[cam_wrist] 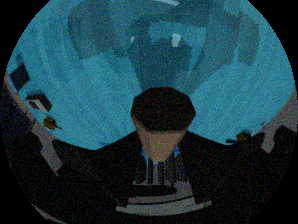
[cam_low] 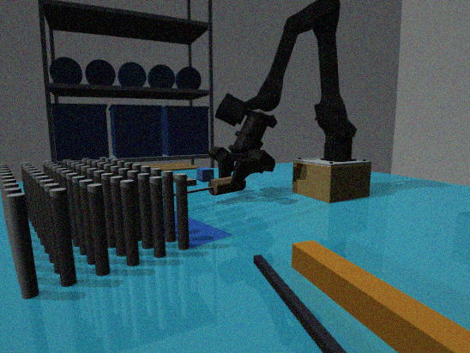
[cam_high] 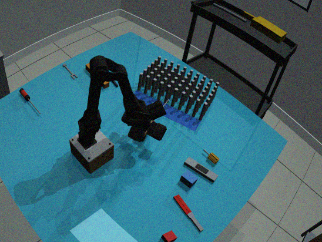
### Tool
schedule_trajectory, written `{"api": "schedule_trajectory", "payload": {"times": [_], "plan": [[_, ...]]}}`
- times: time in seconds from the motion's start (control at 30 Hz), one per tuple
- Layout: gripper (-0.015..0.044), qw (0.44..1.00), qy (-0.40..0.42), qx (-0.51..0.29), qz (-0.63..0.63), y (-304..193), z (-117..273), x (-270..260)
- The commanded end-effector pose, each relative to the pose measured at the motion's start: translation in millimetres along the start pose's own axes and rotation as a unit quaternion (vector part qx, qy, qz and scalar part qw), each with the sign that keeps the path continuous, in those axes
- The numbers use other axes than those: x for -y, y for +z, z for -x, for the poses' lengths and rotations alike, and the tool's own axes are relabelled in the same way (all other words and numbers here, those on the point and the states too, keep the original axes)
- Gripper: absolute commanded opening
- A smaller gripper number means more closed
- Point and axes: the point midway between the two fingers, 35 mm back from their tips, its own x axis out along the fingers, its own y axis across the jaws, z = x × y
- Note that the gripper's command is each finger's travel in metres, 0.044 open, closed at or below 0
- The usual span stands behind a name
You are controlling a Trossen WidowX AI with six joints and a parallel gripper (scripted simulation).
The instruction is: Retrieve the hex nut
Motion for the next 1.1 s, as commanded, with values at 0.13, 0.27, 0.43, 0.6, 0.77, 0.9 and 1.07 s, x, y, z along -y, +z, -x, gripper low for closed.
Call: {"api": "schedule_trajectory", "payload": {"times": [0.13,0.27,0.43,0.6,0.77,0.9,1.07], "plan": [[0.0,1.0,0.003,-0.002,-0.001,-7.1,-3.8,-2.1],[0.0,1.0,0.003,-0.002,-0.001,-10.0,-5.8,-2.3],[0.0,1.0,0.003,-0.002,-0.002,-13.6,-8.2,-2.5],[0.0,1.0,0.003,-0.002,-0.002,-17.3,-10.6,-2.7],[0.0,1.0,0.003,-0.003,-0.002,-21.0,-13.1,-2.8],[0.0,1.0,0.003,-0.003,-0.002,-23.8,-14.9,-2.9],[0.0,1.0,0.003,-0.003,-0.002,-27.4,-17.2,-3.0]]}}
